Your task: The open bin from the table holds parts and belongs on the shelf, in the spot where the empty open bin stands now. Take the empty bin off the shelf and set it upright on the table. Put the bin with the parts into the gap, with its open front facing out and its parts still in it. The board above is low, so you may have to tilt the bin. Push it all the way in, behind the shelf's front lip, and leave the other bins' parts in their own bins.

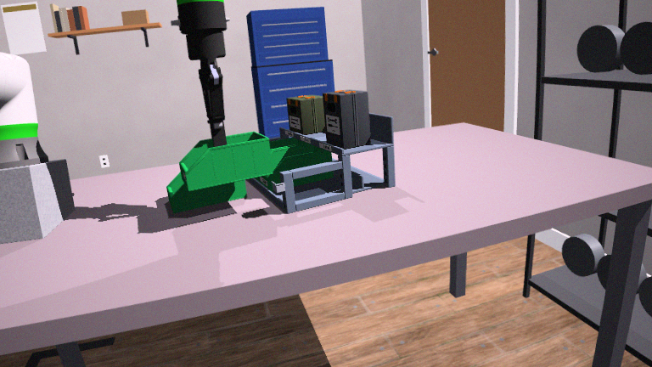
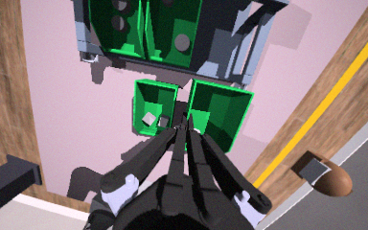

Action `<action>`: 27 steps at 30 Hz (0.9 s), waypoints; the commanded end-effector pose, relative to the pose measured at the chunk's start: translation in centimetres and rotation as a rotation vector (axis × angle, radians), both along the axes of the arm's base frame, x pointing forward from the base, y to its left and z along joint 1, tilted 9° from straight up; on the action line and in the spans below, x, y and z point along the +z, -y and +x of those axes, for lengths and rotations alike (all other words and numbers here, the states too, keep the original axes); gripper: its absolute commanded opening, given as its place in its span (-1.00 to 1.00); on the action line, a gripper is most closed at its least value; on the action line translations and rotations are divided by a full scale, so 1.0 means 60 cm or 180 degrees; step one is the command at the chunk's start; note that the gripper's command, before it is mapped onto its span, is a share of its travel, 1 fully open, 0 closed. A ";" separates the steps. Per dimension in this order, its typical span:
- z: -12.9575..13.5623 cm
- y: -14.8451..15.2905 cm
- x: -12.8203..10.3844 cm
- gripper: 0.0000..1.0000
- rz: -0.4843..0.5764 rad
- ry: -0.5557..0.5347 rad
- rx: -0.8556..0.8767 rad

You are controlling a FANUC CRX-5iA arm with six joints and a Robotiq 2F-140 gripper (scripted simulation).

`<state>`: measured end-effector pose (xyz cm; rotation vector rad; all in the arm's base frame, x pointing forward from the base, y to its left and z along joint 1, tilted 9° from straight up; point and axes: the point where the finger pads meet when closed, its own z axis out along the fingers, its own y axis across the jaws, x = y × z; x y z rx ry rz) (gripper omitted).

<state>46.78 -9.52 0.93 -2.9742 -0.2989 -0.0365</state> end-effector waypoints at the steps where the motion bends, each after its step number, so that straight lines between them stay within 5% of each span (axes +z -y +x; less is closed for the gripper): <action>1: 0.001 0.001 0.006 -0.80 -0.0002 0.0005 0.0000; 27: -0.002 -0.007 0.010 -0.80 -0.0002 0.0005 0.0000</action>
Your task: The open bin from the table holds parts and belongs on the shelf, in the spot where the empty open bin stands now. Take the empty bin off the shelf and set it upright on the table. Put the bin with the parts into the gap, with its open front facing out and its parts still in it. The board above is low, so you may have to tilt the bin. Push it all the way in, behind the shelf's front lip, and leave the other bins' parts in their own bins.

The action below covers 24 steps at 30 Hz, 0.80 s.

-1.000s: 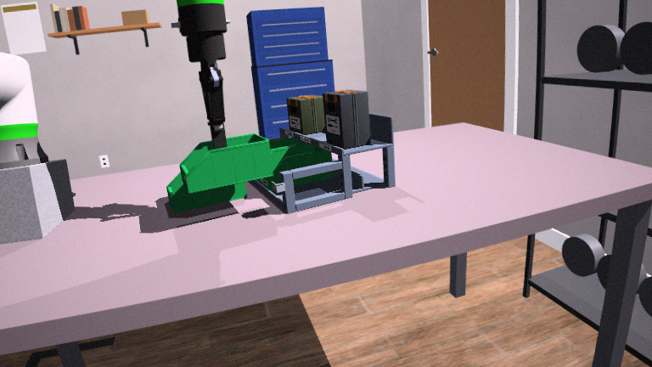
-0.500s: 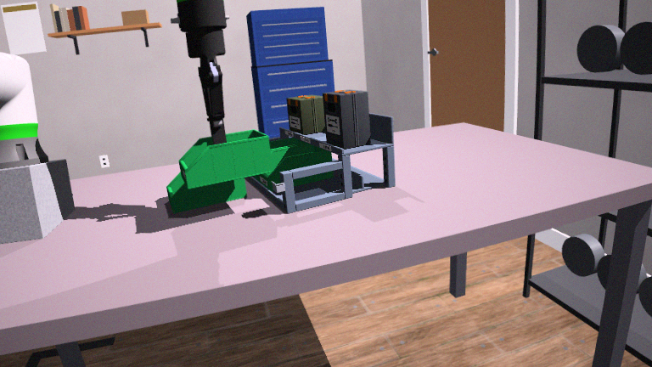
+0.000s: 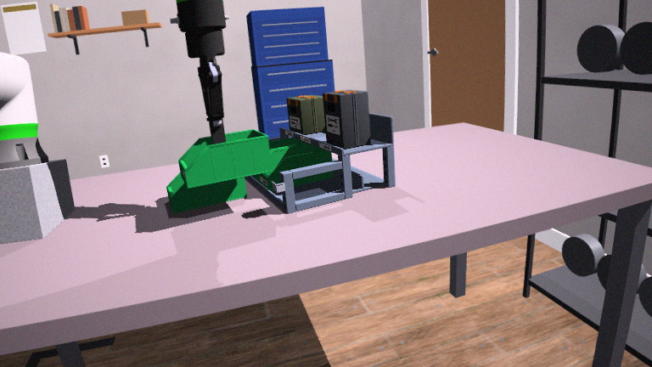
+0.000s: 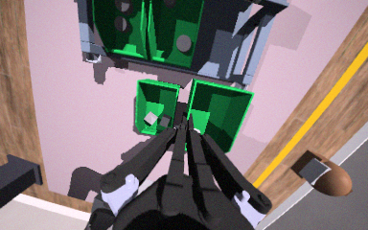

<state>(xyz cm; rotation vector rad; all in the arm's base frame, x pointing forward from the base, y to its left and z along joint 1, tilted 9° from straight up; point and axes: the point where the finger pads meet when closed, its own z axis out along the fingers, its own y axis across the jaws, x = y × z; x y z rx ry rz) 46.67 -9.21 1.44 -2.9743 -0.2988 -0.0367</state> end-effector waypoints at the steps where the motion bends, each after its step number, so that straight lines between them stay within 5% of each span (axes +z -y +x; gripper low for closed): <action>1: 0.000 -0.002 0.001 -0.80 -0.0002 0.0004 0.0000; 24: -0.075 -0.232 0.036 -0.80 -0.0002 0.0005 0.0001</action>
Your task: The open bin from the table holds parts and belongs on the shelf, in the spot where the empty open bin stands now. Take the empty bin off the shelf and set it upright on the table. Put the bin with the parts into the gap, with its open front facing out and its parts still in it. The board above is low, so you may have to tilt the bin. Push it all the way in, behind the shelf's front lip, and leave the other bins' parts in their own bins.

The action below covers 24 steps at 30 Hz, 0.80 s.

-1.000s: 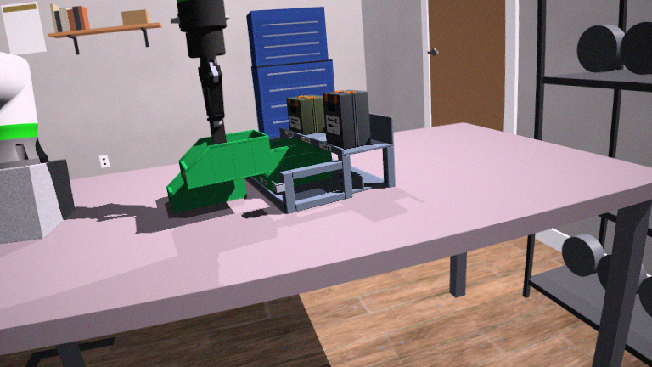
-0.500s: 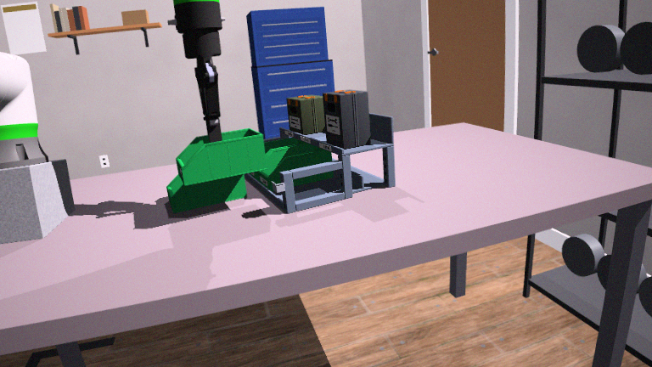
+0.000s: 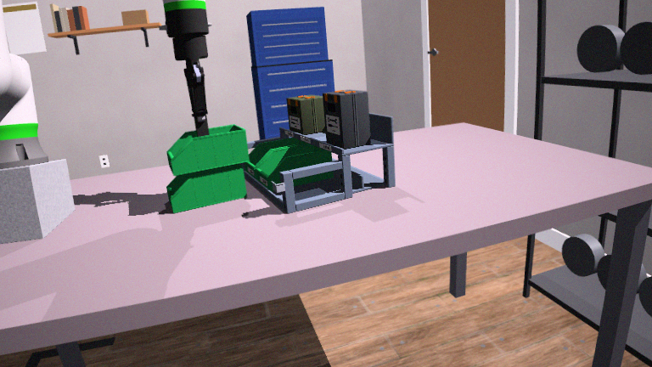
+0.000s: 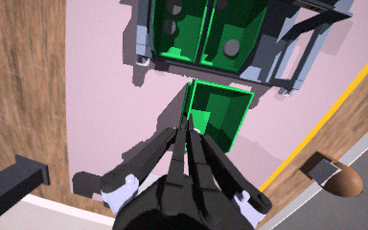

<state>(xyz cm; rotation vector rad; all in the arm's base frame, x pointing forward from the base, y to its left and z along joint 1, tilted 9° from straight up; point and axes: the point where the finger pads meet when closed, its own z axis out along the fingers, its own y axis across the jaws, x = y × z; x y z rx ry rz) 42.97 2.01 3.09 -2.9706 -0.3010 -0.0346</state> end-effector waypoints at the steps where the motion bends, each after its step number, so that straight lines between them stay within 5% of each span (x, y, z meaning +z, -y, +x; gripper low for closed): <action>1: -0.017 -0.059 0.011 -0.80 -0.0013 0.0010 -0.0004; 9: -0.049 -0.156 0.026 -0.80 -0.0013 0.0010 -0.0004; 24: -0.072 -0.226 0.036 -0.80 -0.0013 0.0010 -0.0003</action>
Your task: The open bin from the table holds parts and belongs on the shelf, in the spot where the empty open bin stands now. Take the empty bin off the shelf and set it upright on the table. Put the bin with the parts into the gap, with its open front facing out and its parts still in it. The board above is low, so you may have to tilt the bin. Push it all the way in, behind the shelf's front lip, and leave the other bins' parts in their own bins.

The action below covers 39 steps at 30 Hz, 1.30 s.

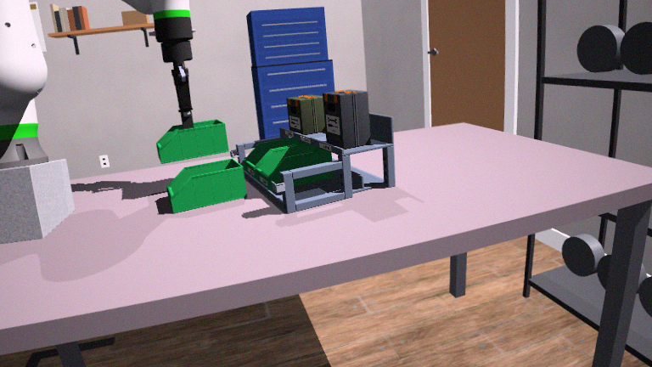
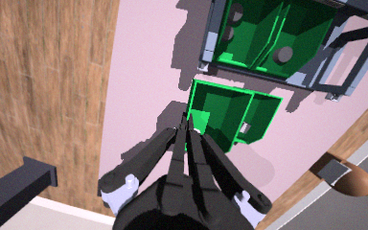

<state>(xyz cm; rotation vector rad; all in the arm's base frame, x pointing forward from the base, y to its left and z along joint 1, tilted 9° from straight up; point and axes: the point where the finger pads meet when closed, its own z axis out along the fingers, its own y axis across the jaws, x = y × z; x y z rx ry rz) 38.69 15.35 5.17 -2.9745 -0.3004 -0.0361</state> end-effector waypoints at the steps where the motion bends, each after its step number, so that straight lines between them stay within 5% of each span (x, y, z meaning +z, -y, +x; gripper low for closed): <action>1: 0.000 -0.005 0.002 -0.80 -0.0001 0.0006 -0.0001; 24: -0.001 -0.006 -0.002 -0.80 -0.0001 0.0006 -0.0001; 39: 0.000 -0.013 -0.046 -0.80 -0.0001 0.0006 -0.0001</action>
